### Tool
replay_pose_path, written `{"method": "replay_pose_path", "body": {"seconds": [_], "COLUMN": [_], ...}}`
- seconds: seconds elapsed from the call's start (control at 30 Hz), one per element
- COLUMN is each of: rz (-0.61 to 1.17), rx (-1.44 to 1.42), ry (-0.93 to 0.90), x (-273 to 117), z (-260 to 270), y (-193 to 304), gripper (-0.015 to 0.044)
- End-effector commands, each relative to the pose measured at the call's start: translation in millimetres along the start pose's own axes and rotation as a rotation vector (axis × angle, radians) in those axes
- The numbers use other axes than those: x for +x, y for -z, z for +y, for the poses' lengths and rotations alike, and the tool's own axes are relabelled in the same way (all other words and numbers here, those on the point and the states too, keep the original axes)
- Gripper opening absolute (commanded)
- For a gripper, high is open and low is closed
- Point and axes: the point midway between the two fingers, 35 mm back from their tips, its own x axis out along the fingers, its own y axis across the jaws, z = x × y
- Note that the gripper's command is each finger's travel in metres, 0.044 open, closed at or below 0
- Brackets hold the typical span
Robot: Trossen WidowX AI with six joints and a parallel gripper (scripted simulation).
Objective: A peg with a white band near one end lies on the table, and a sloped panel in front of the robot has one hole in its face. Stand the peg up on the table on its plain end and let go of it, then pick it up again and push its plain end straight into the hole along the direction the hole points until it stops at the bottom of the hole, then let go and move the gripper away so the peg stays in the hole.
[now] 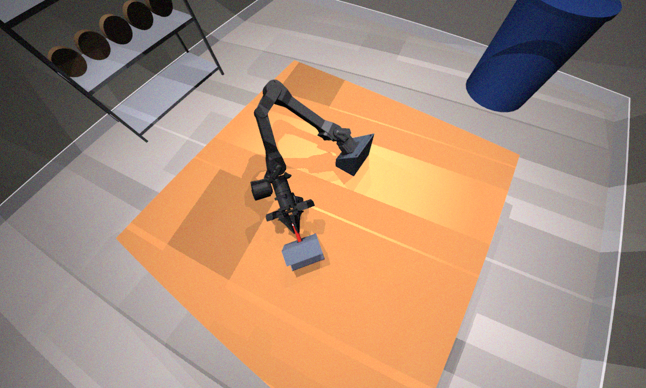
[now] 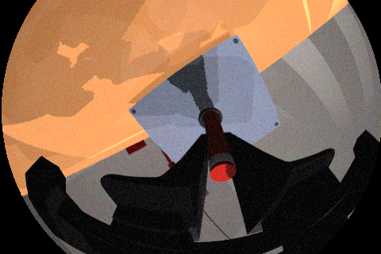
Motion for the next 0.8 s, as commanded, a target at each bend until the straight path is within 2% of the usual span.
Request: {"method": "replay_pose_path", "body": {"seconds": [0.0, 0.77], "rz": [-0.005, -0.004], "rx": [0.004, 0.004], "ry": [-0.002, -0.002], "x": [4, 17], "z": [1, 1], "y": [-1, -1], "gripper": [0.0000, 0.0000]}}
